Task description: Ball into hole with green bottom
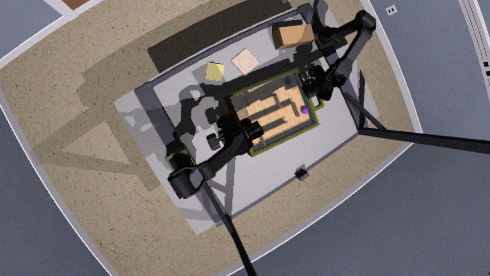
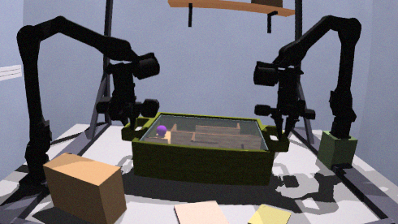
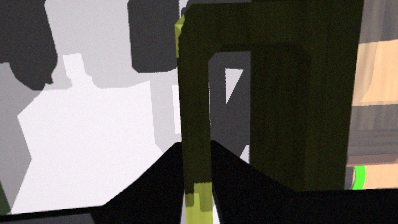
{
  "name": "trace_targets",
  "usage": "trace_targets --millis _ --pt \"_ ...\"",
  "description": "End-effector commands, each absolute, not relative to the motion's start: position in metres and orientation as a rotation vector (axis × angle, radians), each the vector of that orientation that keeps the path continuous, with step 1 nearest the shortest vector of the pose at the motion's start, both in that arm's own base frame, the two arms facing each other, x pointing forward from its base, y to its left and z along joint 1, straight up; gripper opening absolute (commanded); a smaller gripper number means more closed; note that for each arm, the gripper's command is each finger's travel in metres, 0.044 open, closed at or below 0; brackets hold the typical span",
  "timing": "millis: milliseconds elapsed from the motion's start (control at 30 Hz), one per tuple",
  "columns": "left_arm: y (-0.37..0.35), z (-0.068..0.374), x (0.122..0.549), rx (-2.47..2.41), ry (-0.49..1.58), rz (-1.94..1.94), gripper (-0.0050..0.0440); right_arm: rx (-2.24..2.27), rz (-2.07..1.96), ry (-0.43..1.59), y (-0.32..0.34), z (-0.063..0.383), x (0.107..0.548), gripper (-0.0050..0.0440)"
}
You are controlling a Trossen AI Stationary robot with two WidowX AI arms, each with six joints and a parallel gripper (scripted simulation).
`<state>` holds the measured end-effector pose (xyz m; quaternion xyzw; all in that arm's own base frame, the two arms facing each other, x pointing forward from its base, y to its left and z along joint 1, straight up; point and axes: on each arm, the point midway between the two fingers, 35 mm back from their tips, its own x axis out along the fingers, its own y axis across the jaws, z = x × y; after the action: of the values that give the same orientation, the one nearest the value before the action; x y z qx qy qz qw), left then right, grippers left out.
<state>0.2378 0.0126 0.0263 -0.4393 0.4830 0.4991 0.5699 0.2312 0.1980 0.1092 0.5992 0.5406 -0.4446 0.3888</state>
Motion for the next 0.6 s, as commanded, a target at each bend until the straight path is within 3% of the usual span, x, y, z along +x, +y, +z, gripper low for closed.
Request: trace_targets --millis 0,567 --pt "0.012 0.039 0.247 -1.049 1.099 1.149 -0.0050 1.559 -1.070 1.392 0.206 0.125 0.230 -0.0050" --pt "0.013 0.040 0.247 -1.047 1.111 1.151 -0.0050 1.569 -1.048 1.385 0.206 0.127 0.234 -0.0050"
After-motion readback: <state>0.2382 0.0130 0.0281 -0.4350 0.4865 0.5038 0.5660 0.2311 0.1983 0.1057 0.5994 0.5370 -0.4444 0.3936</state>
